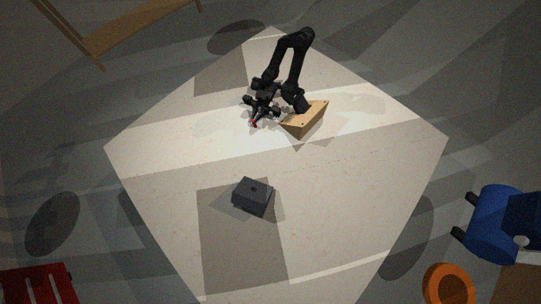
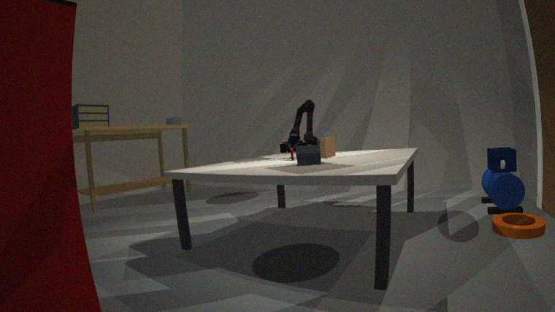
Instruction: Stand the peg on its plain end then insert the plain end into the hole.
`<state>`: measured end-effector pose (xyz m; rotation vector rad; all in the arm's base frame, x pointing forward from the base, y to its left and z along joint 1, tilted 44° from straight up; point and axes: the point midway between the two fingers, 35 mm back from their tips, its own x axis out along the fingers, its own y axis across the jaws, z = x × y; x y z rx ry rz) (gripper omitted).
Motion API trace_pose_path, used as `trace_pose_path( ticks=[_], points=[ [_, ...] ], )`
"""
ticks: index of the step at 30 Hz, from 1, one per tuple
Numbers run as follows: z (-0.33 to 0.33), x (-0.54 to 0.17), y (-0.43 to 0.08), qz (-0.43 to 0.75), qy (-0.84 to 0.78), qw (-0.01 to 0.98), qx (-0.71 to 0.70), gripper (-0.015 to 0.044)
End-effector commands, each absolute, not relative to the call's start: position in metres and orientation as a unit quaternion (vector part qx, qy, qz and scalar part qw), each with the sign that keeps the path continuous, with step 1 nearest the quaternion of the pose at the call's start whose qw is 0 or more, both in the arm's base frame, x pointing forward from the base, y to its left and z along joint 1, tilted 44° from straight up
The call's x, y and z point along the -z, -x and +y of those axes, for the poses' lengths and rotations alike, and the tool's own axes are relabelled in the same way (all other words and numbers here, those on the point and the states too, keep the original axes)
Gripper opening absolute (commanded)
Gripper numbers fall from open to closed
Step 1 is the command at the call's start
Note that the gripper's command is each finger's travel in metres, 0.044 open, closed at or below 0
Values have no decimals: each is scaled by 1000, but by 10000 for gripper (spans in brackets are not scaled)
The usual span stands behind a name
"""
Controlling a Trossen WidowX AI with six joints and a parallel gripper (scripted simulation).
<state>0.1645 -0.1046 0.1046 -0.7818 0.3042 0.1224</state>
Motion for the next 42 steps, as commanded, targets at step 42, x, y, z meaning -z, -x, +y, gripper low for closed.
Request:
trace_pose_path(
  ticks=[42],
  points=[
    [-107,-103,-159,112,379,916,-72,130]
  ],
)
